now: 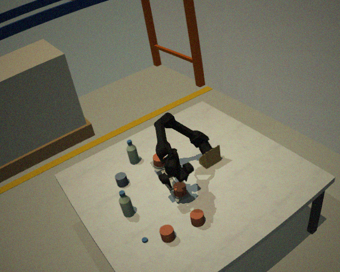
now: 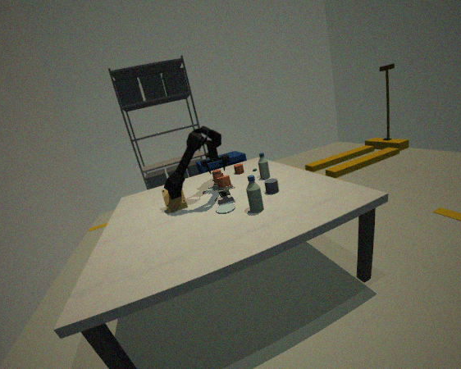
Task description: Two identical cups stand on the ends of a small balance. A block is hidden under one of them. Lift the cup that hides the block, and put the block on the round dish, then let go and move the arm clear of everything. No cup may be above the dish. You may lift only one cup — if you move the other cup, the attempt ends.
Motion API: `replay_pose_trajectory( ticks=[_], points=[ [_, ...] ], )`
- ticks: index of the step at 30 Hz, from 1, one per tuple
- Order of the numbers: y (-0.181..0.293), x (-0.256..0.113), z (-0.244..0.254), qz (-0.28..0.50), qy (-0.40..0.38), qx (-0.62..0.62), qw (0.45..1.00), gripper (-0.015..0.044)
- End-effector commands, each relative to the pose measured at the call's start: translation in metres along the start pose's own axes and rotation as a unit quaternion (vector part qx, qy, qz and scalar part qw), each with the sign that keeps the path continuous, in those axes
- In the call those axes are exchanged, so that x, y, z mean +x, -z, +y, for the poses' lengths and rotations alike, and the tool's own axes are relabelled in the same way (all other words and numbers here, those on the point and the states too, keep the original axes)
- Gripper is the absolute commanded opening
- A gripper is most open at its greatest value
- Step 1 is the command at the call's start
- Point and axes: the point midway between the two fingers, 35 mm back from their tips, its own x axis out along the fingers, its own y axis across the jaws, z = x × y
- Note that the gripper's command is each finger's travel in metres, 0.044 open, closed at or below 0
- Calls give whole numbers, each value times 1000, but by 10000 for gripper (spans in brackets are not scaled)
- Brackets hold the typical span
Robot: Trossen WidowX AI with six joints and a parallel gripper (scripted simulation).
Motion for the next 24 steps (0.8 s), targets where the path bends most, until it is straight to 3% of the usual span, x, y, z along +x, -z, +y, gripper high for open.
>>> replay_pose_trajectory(
  ticks=[1, 24],
  points=[
    [1, 9, 1, 5, -1, -6, 1000, 440],
    [2, 47, 1, 6, -1, -5, 1000, 440]
  ],
)
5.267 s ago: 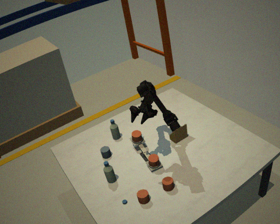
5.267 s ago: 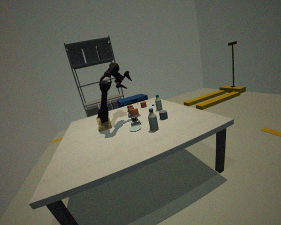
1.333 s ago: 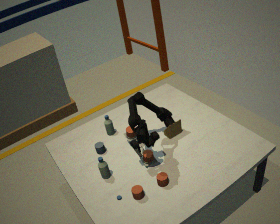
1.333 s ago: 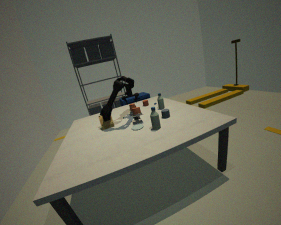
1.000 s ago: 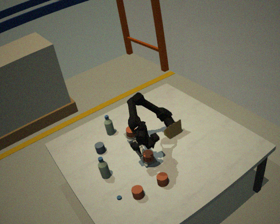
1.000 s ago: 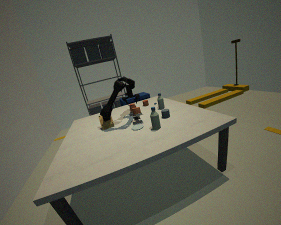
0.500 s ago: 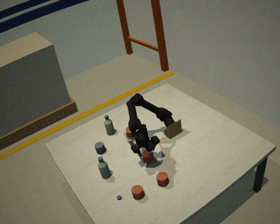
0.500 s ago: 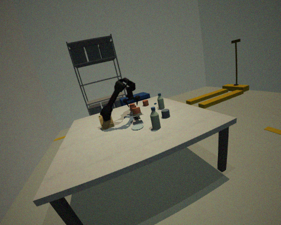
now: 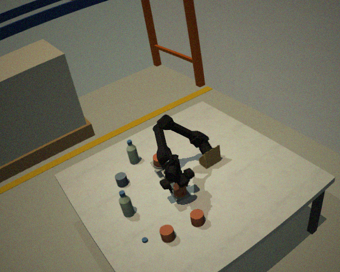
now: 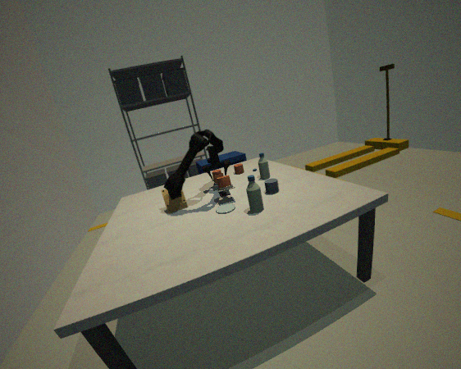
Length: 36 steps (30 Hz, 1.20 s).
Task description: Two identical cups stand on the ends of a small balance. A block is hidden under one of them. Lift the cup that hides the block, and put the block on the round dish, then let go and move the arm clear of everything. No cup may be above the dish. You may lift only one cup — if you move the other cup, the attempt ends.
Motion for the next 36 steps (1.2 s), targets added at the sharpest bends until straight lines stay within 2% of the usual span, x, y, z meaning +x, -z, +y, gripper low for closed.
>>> replay_pose_trajectory(
  ticks=[1, 9, 12, 20, 31, 32, 36],
  points=[
    [1, 9, 3, 5, -1, -6, 1000, 440],
    [2, 19, 3, 6, -1, -6, 1000, 440],
    [2, 19, 3, 6, -1, -6, 1000, 361],
    [2, 19, 3, 6, -1, -6, 1000, 308],
    [0, 10, 2, 5, -1, -6, 1000, 19],
    [0, 9, 1, 5, -1, -6, 1000, 0],
    [-1, 4, 1, 5, -1, -6, 1000, 0]
  ],
)
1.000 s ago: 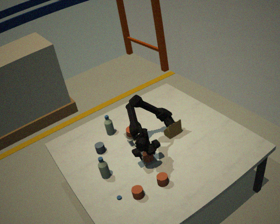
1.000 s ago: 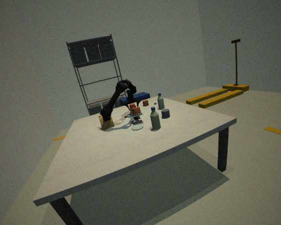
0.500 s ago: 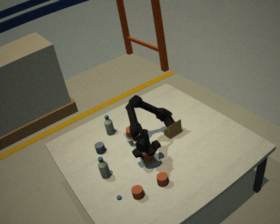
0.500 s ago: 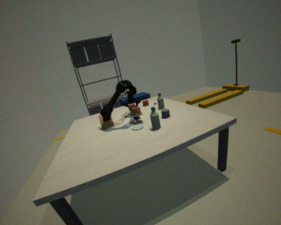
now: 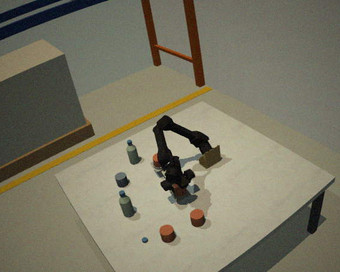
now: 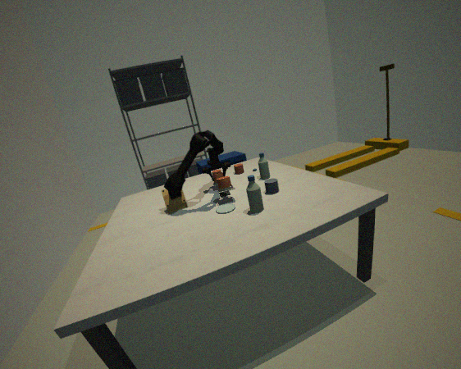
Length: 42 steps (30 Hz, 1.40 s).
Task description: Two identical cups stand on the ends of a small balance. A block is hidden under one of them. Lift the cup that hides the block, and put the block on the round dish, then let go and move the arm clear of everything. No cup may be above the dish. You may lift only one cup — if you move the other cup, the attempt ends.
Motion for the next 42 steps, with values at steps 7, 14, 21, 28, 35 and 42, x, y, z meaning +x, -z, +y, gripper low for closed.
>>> replay_pose_trajectory(
  ticks=[7, 14, 21, 28, 35, 42],
  points=[
    [-4, -15, -4, -5, 3, 4, 1000, 0],
    [-5, -24, -5, -6, 3, 4, 1000, 0],
    [-5, -33, -5, -6, 3, 4, 1000, 0],
    [-6, -41, -6, -6, 2, 3, 1000, 0],
    [-6, -50, -6, -7, 2, 3, 1000, 0],
    [-6, -59, -6, -7, 2, 3, 1000, 0]
  ],
)
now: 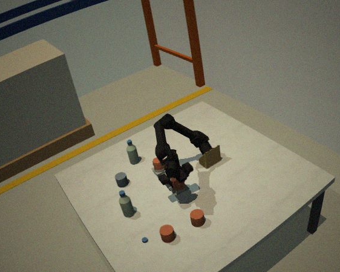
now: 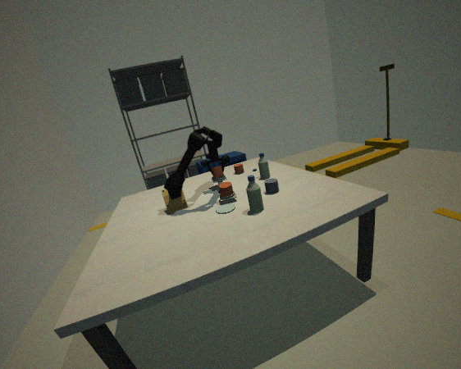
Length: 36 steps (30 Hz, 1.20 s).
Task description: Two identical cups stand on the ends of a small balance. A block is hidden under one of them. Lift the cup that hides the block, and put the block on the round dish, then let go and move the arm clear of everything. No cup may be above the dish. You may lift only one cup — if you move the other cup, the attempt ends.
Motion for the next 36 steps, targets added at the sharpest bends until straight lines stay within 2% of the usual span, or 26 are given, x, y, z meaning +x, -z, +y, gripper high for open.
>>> replay_pose_trajectory(
  ticks=[1, 36],
  points=[
    [-8, -13, -3, -16, 9, 8, 1000, 0],
    [-5, -58, 2, -16, 9, 8, 1000, 0]
  ],
)
